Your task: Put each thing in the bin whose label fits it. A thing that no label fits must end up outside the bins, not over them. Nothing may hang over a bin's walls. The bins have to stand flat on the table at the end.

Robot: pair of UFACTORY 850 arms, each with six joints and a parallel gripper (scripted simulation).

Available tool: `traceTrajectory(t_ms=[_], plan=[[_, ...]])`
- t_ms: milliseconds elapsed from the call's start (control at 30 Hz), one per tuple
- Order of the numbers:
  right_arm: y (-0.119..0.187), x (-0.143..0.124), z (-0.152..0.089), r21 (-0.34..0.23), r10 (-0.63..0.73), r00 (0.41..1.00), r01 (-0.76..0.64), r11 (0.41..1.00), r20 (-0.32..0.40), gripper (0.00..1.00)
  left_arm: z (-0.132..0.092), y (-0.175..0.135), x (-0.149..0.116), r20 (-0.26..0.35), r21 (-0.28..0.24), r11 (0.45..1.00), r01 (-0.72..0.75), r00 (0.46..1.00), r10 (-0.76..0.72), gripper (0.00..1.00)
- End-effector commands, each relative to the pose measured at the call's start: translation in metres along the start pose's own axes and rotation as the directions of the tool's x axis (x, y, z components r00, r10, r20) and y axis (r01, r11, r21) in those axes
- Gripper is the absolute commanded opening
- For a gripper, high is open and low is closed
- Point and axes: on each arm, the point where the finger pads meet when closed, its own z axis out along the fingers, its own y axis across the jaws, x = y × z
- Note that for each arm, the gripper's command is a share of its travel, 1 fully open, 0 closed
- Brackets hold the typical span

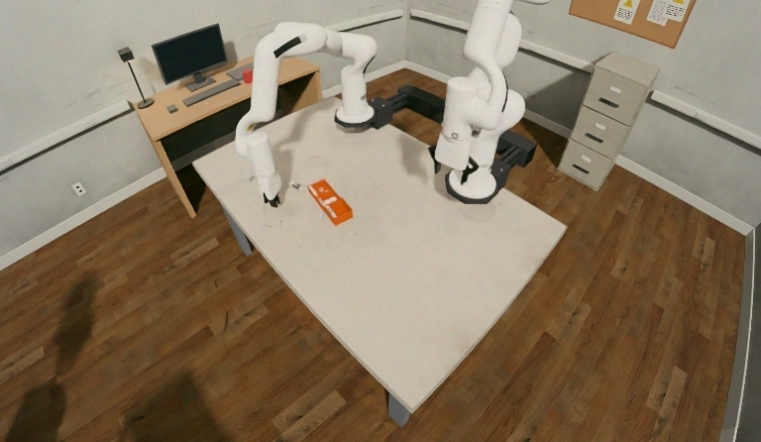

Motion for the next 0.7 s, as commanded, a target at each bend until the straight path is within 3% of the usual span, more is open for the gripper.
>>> traceTrajectory(t_ms=[0, 467, 667], plan=[[-0.001, 0.000, -0.002, 0.001, 0.000, 1.000, 0.000, 1.000, 0.000, 0.11, 0.000, 0.000, -0.001, 0.001, 0.000, 1.000, 0.000, 1.000, 0.000, 1.00], [-0.001, 0.000, -0.008, 0.001, 0.000, 1.000, 0.000, 1.000, 0.000, 0.11, 0.000, 0.000, -0.001, 0.001, 0.000, 1.000, 0.000, 1.000, 0.000, 1.00], [0.018, -0.031, -0.008, 0.001, 0.000, 1.000, 0.000, 1.000, 0.000, 0.11, 0.000, 0.000, -0.001, 0.001, 0.000, 1.000, 0.000, 1.000, 0.000, 1.00]])
